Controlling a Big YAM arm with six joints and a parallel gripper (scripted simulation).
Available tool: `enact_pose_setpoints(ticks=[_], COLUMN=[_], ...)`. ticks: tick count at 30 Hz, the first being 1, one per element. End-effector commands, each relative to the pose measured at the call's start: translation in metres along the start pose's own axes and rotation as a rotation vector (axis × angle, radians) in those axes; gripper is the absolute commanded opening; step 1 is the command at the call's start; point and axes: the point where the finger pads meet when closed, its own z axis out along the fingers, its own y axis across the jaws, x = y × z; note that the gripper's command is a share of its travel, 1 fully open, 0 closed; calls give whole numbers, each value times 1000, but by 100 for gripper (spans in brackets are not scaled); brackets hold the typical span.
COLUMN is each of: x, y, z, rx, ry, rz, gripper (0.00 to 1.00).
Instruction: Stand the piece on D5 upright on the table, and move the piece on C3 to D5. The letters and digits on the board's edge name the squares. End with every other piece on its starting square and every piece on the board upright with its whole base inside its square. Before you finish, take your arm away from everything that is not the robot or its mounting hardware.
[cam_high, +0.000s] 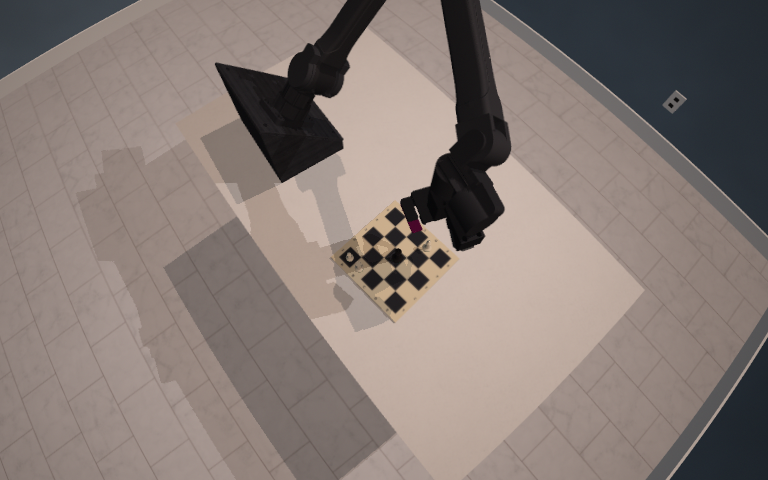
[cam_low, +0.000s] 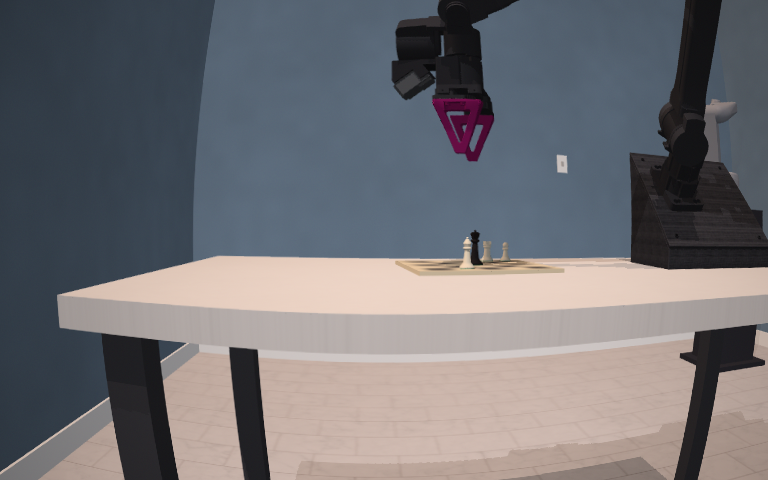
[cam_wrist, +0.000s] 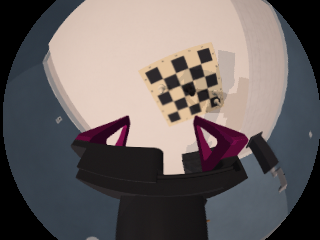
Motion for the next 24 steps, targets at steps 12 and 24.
enact_pose_setpoints(ticks=[12,24], x=[-2,0], y=[3,2], z=[13,43], rx=[-1,-4], ry=[4,-11], rz=[226,903], gripper=[100,100])
